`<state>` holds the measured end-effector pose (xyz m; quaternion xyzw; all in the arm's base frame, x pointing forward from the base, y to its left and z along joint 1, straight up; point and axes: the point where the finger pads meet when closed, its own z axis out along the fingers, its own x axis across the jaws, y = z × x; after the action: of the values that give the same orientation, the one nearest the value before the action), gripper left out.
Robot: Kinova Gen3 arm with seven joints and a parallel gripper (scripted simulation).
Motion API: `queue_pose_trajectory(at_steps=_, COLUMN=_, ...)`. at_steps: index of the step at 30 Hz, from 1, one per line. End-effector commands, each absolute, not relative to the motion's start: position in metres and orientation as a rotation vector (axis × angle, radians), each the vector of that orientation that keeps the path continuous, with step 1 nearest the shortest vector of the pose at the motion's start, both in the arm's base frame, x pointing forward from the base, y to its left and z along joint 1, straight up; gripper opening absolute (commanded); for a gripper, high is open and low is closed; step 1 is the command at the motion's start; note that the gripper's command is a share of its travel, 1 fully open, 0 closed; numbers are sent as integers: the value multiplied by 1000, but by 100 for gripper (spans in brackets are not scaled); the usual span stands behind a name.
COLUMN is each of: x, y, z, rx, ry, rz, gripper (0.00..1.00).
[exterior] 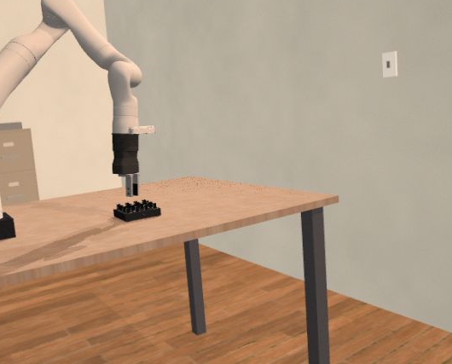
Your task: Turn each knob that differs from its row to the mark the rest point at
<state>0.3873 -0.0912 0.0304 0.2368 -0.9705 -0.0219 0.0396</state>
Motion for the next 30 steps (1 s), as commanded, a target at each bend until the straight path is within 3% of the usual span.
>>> queue_pose_trajectory(at_steps=1, x=395, y=-90, z=35, rx=863, ry=-2960, rz=-77, gripper=46)
queue_pose_trajectory(at_steps=30, x=430, y=-76, z=52, rx=1995, ry=-2423, rz=-21, gripper=46)
